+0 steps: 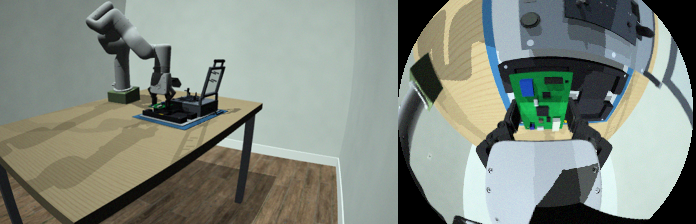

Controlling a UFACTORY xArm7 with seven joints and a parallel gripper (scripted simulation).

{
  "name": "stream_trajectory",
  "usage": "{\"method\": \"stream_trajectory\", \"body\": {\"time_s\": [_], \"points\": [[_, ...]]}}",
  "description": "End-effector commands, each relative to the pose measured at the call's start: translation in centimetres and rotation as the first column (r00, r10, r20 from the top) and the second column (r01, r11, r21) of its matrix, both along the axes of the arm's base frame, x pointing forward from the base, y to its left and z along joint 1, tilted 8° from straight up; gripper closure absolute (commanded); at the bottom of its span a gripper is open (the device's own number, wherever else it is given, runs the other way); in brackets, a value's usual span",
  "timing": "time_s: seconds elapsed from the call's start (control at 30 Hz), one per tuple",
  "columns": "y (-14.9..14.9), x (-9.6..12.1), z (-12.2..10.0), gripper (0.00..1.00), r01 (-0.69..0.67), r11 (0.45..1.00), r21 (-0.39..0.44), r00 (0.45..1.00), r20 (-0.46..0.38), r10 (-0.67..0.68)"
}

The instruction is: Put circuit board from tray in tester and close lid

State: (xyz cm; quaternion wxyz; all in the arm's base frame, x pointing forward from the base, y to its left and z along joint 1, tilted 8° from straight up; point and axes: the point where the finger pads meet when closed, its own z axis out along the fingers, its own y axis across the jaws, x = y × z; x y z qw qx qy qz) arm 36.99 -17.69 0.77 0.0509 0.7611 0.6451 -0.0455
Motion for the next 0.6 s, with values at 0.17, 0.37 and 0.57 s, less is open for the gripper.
{"method": "stream_trajectory", "body": {"time_s": [0.17,0.37,0.57], "points": [[0.1,0.1,0.9,0.21,-0.001,1.0,-0.001,1.0,0.003,0.001],[0.3,0.1,2.1,0.21,-0.001,1.0,-0.001,1.0,0.003,0.001],[0.5,0.1,3.4,0.21,-0.001,1.0,-0.001,1.0,0.003,0.001]]}}
